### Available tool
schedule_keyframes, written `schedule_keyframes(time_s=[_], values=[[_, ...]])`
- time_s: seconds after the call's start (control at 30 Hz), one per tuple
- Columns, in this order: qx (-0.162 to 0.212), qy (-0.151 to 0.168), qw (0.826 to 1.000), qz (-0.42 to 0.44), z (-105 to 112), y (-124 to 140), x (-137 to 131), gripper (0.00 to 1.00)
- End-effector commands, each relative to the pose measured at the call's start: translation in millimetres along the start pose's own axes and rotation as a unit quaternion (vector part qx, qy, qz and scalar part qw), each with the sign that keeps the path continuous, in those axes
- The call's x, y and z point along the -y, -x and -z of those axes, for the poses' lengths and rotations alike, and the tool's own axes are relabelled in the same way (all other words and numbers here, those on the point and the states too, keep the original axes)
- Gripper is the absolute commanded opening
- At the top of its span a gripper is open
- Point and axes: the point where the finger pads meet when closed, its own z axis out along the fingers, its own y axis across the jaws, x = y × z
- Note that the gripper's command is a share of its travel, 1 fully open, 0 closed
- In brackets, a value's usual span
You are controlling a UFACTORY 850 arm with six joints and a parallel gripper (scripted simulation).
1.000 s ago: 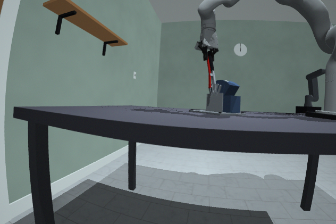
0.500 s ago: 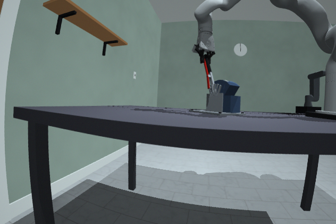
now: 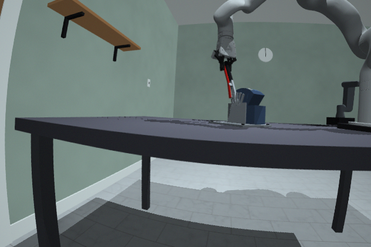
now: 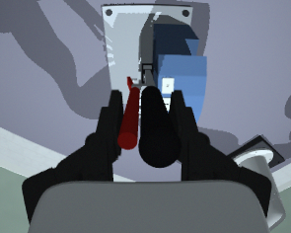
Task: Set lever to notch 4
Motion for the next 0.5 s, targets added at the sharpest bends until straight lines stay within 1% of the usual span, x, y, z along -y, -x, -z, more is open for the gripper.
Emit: schedule_keyframes(time_s=[0.0, 0.27, 0.3, 0.47], values=[[-0.001, -0.001, 1.0, 0.0, 1.6, -0.9, 0.5, 0.0], [-0.001, -0.001, 1.0, 0.0, 1.6, -0.9, 0.5, 0.0], [-0.001, -0.001, 1.0, 0.0, 1.6, -0.9, 0.5, 0.99], [-0.001, -0.001, 1.0, 0.0, 1.6, -0.9, 0.5, 0.99]])
